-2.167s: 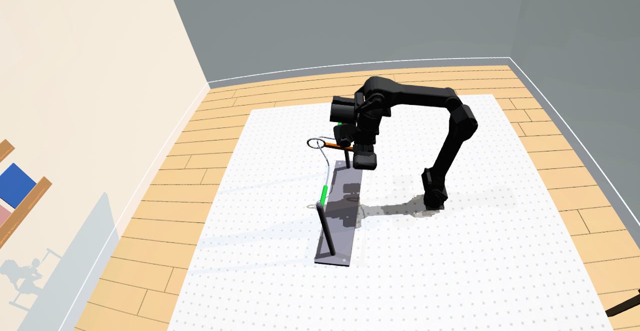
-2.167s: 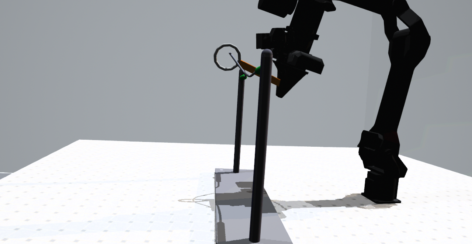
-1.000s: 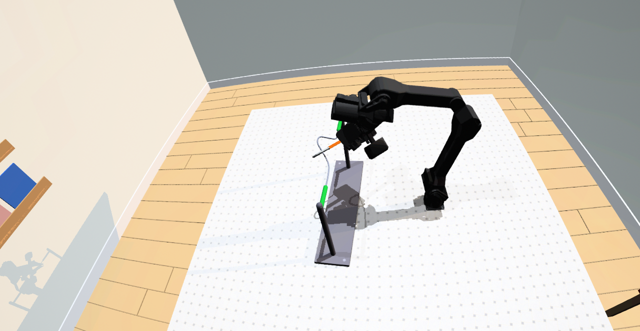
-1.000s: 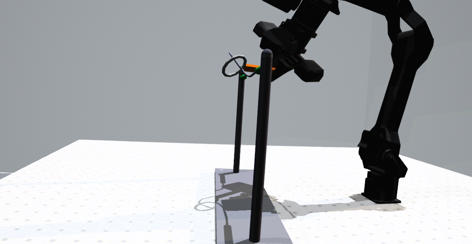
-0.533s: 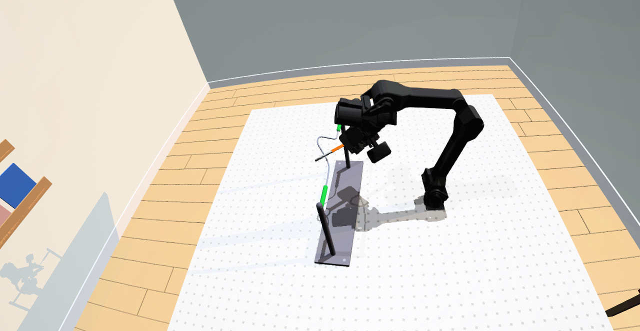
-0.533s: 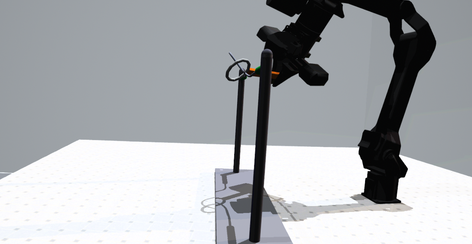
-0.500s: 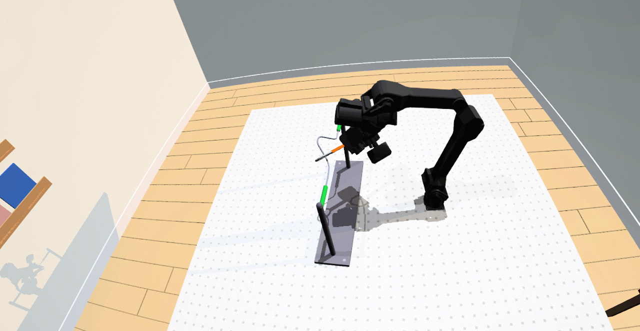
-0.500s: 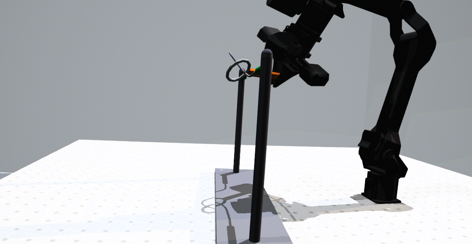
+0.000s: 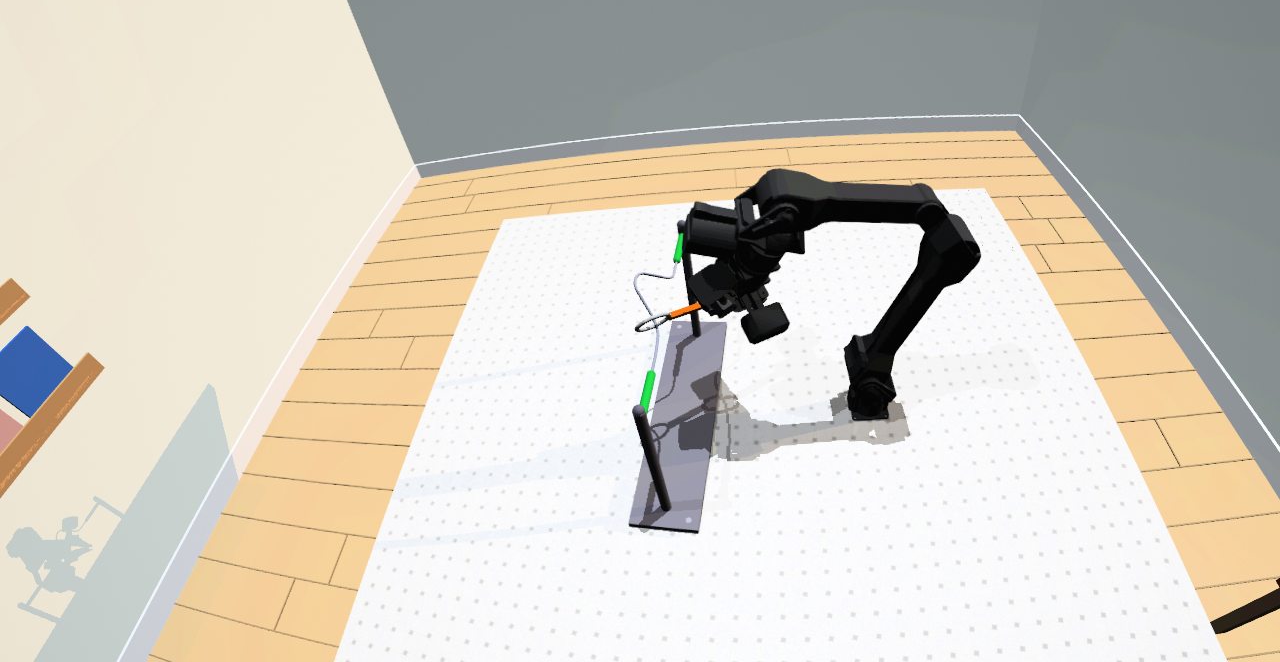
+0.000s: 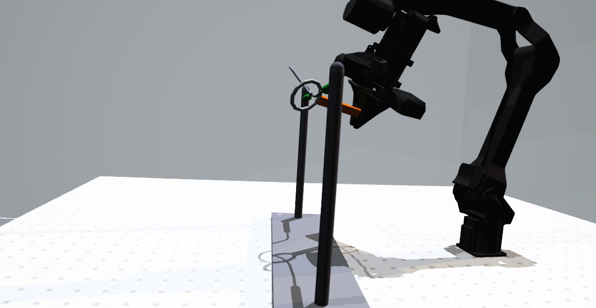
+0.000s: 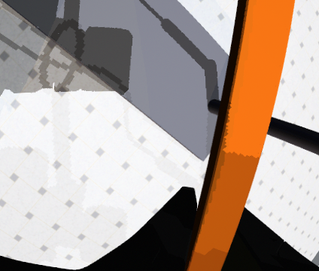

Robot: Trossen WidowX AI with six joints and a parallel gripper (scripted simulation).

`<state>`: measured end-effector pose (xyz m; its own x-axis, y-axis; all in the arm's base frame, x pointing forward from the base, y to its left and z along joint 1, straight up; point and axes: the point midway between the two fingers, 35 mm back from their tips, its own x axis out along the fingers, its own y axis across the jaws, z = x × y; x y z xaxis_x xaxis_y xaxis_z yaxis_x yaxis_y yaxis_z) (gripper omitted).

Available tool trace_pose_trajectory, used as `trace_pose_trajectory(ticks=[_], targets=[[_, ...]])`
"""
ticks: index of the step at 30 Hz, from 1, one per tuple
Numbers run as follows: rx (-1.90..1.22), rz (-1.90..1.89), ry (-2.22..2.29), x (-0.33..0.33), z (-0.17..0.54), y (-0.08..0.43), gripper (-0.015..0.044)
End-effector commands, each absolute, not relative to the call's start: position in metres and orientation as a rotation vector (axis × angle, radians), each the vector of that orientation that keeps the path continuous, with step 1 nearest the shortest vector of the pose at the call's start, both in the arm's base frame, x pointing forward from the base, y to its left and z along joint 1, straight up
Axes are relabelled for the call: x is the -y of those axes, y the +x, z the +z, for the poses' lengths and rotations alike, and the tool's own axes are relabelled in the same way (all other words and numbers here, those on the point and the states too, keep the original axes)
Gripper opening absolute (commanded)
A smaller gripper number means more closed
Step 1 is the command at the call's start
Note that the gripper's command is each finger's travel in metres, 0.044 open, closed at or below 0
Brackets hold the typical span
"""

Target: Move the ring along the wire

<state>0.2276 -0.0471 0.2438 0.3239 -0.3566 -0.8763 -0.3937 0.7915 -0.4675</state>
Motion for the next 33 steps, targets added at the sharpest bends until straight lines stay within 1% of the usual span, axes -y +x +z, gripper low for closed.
trace_pose_trajectory(ticks=[1,18,33], targets=[[-1.256,0.041,-0.614,0.038,0.239,0.223,-0.015],[-1.271,0.104,-0.202,-0.011,0.22,0.209,-0.015],[-1.025,0.137,0.056,-0.051,0.191,0.218,-0.015]])
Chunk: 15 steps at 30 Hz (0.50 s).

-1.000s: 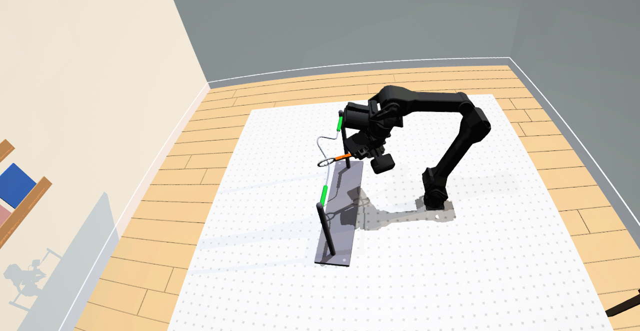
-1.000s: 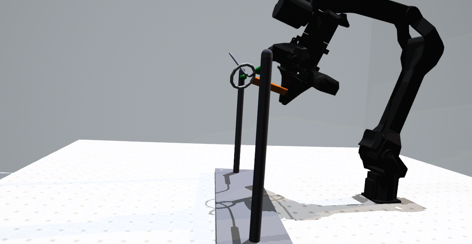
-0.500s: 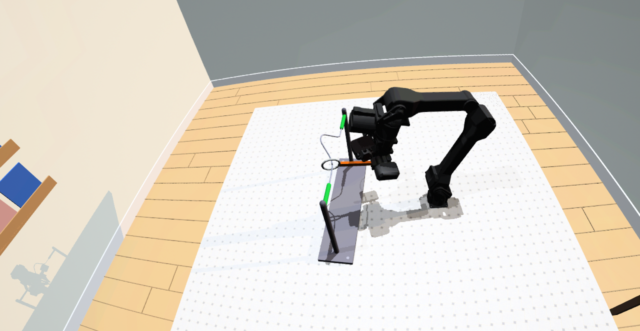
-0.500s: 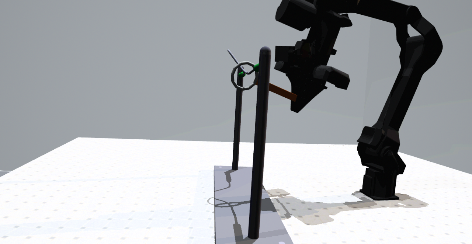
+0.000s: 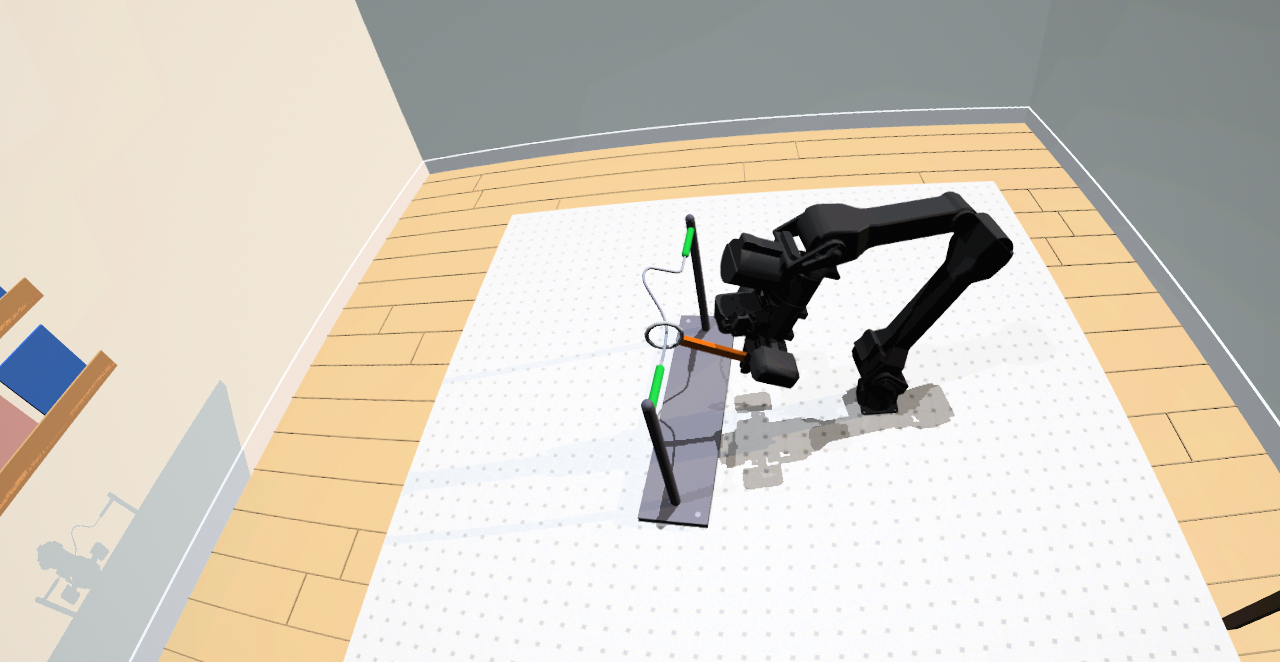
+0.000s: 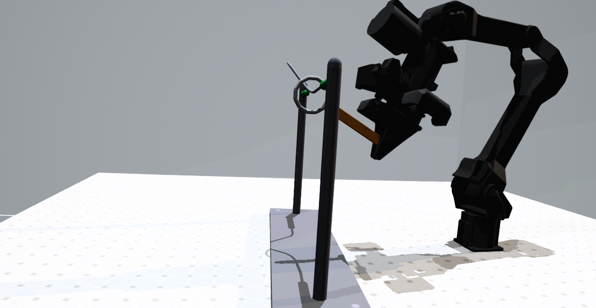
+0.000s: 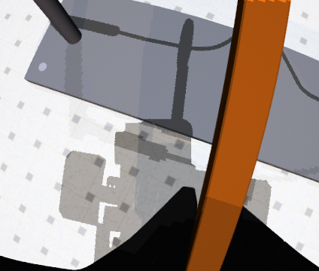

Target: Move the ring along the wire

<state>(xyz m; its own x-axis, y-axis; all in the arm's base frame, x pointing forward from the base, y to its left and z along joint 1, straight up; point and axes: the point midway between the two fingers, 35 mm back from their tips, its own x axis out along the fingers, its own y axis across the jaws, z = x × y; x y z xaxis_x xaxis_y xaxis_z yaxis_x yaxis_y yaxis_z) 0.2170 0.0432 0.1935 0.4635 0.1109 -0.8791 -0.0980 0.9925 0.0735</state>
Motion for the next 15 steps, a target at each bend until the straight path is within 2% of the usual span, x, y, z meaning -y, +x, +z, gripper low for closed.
trace_pose_trajectory(ticks=[1,15], targets=[[-1.007,0.137,0.067,-0.053,0.189,0.219,-0.015],[-0.814,0.126,0.146,-0.079,0.173,0.233,-0.015]])
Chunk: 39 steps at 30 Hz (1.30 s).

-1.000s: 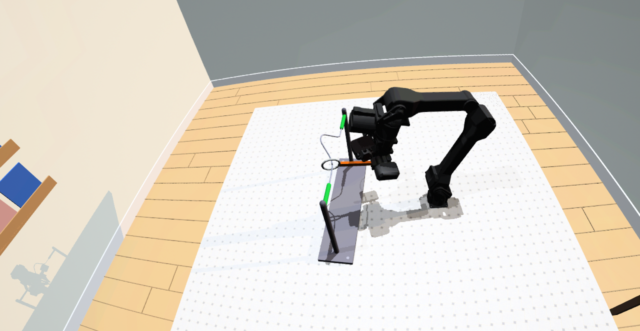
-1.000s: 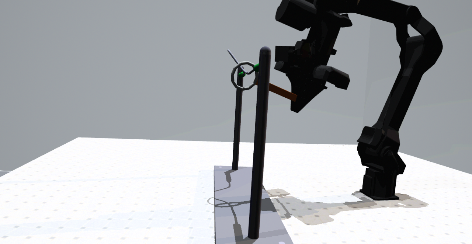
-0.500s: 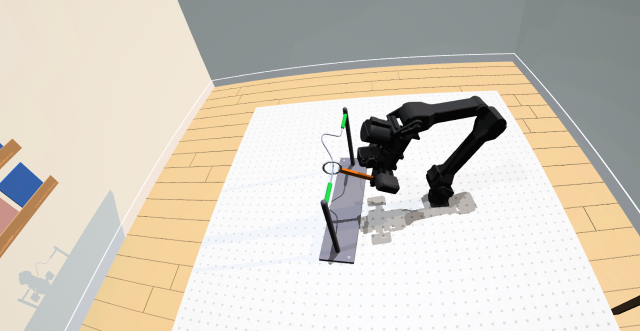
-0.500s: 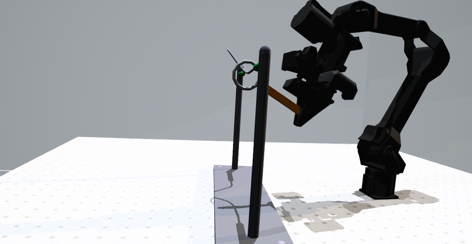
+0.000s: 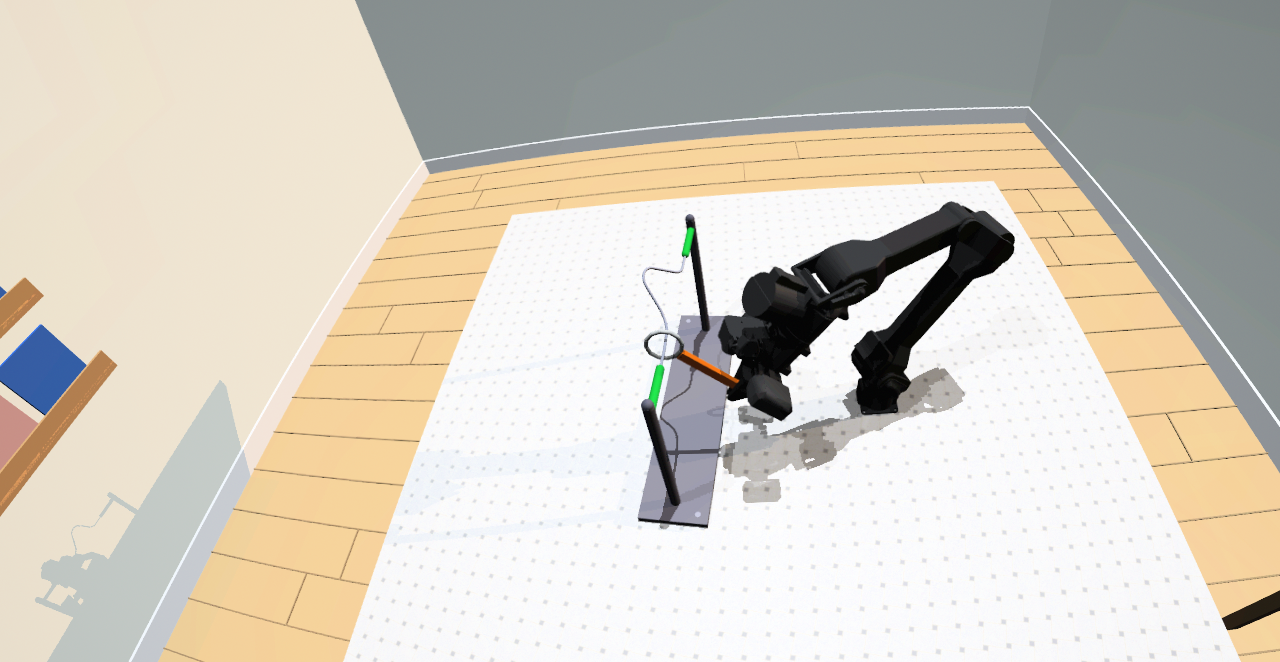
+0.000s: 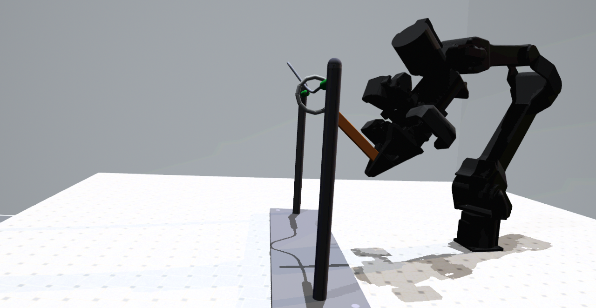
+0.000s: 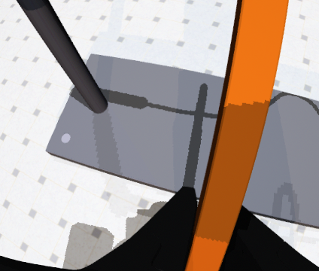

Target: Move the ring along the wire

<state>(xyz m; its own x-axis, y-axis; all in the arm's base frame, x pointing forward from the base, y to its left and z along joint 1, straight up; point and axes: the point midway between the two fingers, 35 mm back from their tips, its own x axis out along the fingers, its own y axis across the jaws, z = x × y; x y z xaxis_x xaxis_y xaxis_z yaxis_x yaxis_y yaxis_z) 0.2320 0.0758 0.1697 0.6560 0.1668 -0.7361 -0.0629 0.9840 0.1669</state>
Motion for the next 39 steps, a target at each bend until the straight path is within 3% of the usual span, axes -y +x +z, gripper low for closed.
trace_pose_trajectory(ticks=[1,26,39], targets=[[-0.813,0.125,0.147,-0.08,0.173,0.233,-0.015],[-0.467,0.035,0.082,-0.103,0.147,0.269,-0.015],[-0.451,0.015,0.06,-0.115,0.147,0.271,-0.015]])
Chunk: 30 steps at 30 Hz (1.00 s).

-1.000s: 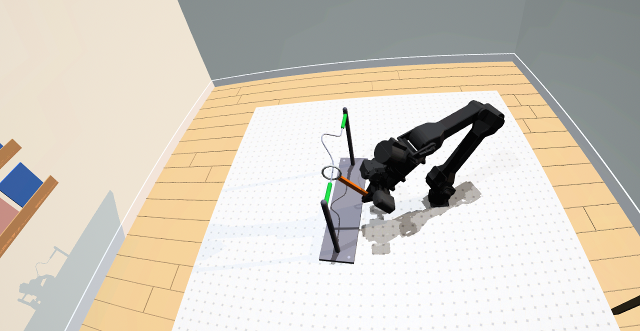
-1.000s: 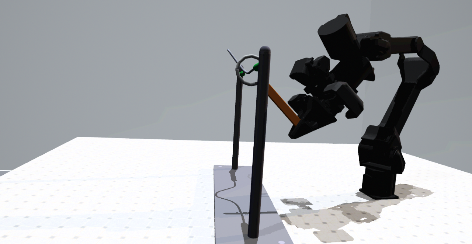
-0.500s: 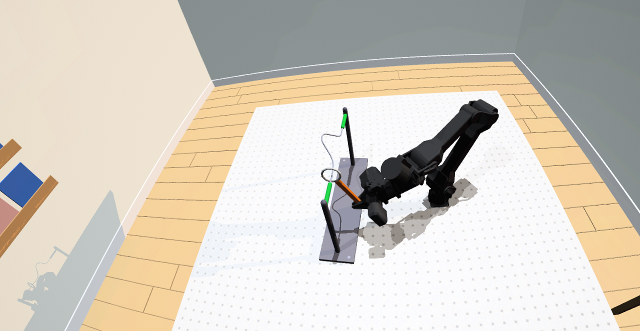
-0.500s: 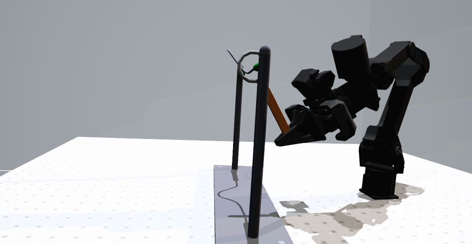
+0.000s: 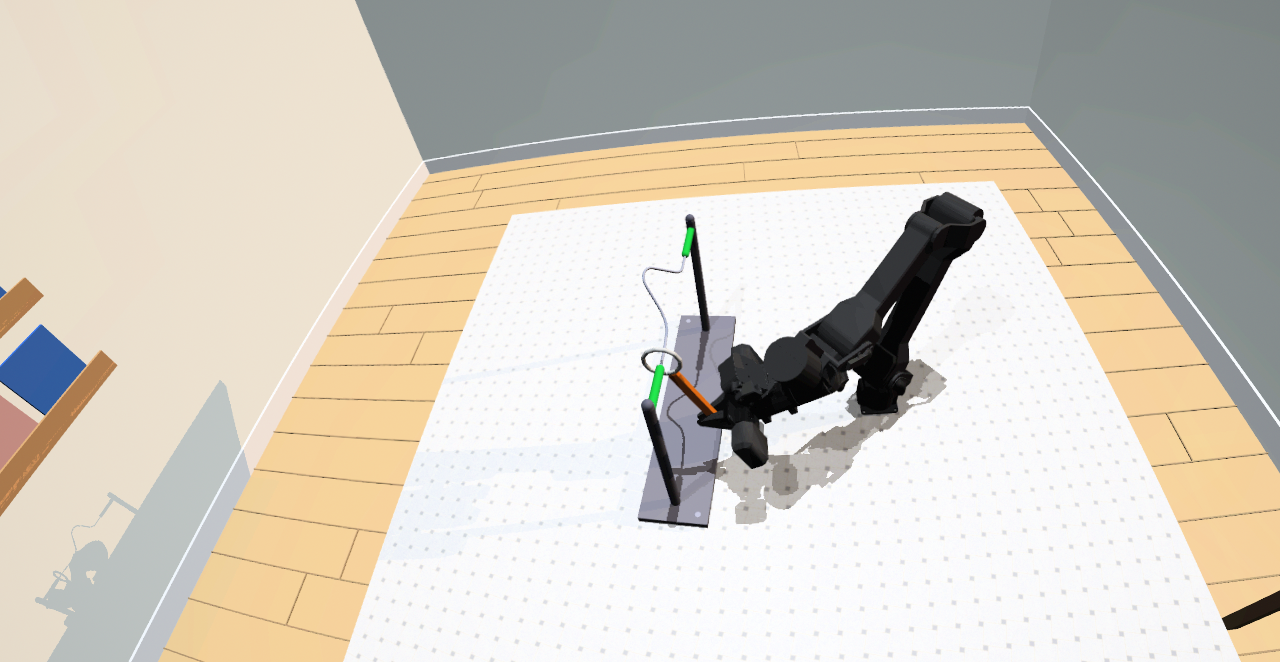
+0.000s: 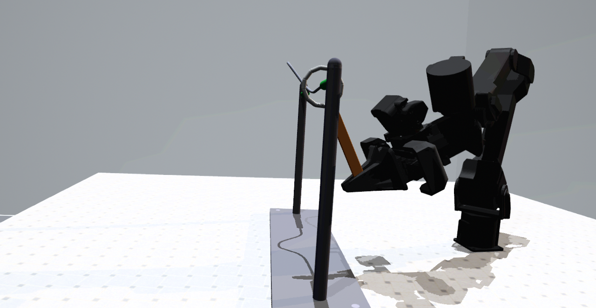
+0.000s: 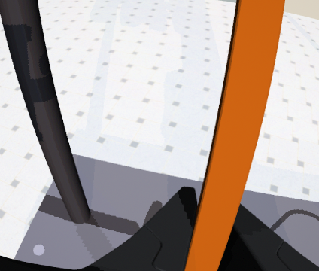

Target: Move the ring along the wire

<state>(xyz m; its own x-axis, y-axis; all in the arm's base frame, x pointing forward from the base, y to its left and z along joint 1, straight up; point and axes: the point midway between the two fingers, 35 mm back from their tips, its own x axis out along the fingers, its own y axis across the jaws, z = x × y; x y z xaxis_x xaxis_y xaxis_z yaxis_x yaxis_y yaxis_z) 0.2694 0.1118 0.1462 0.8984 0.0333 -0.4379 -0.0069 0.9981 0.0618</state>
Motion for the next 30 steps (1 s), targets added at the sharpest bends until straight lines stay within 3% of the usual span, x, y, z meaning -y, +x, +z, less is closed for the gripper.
trace_pose_trajectory(ticks=[1,30], targets=[[-0.451,0.014,0.06,-0.116,0.147,0.271,-0.015],[-0.442,0.025,0.061,-0.14,0.144,0.273,-0.015]])
